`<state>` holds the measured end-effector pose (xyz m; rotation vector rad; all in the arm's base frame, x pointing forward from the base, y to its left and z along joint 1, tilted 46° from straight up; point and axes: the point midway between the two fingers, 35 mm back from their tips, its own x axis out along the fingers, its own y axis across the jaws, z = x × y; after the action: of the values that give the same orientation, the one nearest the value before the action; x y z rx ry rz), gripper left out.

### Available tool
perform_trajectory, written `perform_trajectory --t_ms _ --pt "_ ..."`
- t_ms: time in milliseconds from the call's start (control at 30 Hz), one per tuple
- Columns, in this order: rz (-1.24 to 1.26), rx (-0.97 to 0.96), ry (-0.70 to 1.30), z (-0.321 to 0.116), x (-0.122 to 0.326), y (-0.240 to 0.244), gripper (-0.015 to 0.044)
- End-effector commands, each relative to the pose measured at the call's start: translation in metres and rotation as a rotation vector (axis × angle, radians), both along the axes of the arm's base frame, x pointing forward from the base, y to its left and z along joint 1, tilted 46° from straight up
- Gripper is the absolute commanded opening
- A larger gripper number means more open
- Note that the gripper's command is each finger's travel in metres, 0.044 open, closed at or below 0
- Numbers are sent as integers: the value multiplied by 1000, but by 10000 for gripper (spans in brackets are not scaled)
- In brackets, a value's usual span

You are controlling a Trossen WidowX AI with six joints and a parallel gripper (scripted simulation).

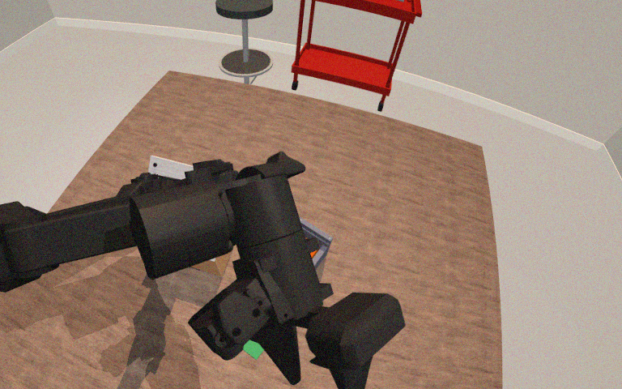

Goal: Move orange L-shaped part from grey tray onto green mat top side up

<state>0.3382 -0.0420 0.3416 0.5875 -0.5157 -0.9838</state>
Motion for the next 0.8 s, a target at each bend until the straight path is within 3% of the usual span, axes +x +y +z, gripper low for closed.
perform_trajectory --t_ms 0,267,433,767 --pt "5 -6 11 -2 3 1 374" --pt "139 -113 218 -43 57 24 180" --pt "253 -162 495 -106 95 45 180" --pt "374 -148 848 -199 112 65 180"
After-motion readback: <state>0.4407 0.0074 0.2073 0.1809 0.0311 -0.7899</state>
